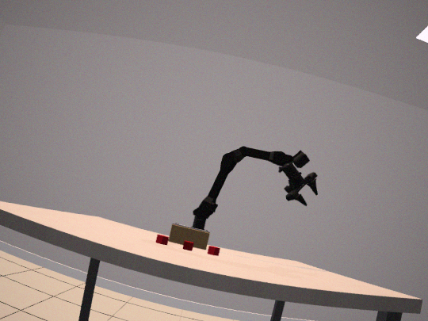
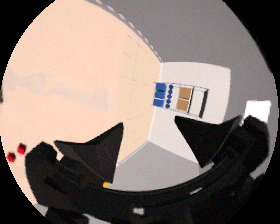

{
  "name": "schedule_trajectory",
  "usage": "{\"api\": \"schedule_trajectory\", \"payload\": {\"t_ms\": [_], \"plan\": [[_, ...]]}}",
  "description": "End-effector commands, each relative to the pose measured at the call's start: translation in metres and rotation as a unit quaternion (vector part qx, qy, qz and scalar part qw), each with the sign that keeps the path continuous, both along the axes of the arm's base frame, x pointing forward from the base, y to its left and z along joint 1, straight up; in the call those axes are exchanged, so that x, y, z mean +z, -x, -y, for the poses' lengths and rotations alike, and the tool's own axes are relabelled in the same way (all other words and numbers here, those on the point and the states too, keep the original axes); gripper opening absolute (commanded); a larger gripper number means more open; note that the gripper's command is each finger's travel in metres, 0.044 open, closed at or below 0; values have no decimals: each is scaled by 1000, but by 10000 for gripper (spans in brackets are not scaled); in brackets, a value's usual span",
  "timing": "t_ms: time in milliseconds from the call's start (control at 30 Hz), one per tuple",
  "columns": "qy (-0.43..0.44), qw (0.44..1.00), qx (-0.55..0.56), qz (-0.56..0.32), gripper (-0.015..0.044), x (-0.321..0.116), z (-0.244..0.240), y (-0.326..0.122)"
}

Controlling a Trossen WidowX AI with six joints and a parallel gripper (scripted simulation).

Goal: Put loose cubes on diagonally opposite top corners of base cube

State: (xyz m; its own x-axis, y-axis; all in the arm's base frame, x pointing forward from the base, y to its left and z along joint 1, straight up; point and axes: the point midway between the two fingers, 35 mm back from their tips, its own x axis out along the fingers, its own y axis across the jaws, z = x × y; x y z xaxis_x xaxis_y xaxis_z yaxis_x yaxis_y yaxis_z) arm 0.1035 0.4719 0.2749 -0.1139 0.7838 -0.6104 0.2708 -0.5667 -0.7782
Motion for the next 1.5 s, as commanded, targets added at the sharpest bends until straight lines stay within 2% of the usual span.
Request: {"api": "schedule_trajectory", "payload": {"t_ms": [0, 133, 367, 700, 1100, 1467], "plan": [[1, 1000, -2, -1, 374, 0, 0, -1], [15, 999, -40, -19, 269, -8, 8, -24], [52, 985, -151, -66, 265, -31, 37, -88], [111, 920, -351, -133, 265, -72, 122, -195], [158, 780, -566, -218, 265, -117, 259, -275], [178, 601, -722, -294, 265, -153, 396, -296]]}}
